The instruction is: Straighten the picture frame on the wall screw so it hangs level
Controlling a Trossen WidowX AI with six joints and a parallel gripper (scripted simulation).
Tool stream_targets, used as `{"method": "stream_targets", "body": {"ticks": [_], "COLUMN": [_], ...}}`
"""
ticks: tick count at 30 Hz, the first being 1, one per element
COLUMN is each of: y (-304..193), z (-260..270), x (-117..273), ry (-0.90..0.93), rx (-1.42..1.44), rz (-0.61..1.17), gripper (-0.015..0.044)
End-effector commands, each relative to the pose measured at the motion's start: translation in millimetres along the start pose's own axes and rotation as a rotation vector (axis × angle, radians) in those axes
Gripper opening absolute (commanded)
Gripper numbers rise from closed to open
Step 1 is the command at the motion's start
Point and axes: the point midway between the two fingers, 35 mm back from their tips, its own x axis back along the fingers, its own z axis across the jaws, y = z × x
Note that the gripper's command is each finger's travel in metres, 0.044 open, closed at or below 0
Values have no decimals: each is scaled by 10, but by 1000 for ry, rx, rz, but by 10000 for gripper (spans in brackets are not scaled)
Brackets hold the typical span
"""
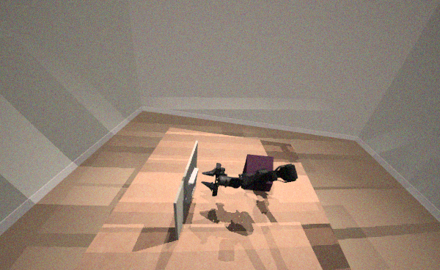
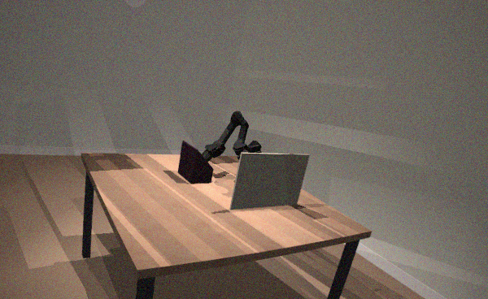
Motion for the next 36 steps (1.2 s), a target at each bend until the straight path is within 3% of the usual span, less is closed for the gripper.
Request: {"method": "stream_targets", "body": {"ticks": [1,36], "y": [-15,-24], "z": [12,17], "x": [-42,-416], "ry": [3,5], "rx": [1,1], "rz": [8,10], "gripper": [260,260]}}
